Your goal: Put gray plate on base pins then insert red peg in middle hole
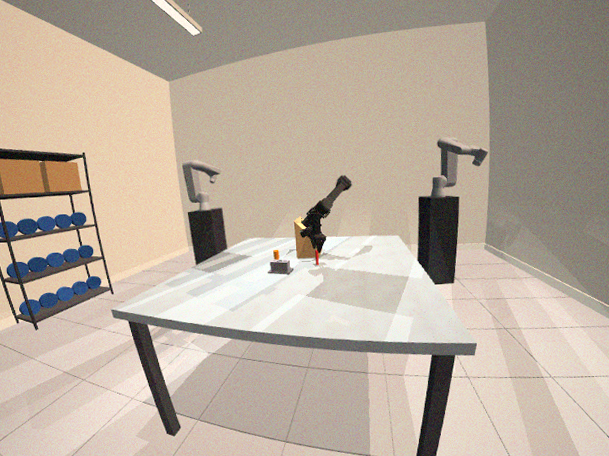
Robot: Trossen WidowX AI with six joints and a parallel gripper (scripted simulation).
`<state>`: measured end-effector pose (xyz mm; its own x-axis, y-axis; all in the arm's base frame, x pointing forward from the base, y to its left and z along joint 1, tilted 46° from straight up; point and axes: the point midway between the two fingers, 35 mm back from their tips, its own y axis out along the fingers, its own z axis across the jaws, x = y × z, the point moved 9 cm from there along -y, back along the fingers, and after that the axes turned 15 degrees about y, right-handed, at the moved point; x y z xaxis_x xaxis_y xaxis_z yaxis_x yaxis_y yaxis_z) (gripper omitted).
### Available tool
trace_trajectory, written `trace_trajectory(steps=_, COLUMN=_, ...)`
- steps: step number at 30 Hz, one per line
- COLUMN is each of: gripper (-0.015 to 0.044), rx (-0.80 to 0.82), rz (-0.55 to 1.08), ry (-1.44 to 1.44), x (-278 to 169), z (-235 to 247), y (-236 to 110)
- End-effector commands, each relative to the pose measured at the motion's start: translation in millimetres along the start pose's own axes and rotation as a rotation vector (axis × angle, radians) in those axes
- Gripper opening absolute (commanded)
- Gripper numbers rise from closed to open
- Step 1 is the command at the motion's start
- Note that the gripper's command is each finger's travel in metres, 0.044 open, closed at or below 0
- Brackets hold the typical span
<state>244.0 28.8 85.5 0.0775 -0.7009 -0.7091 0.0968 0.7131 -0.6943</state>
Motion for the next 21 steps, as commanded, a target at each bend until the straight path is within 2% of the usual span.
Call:
trace_trajectory(steps=1, gripper=0.044, rx=-0.01, rz=-0.001, ry=0.012, x=1, z=-3, y=8)
trace_trajectory(steps=21, gripper=0.044, rx=-0.01, rz=0.004, ry=0.013, x=0, z=-4, y=39)
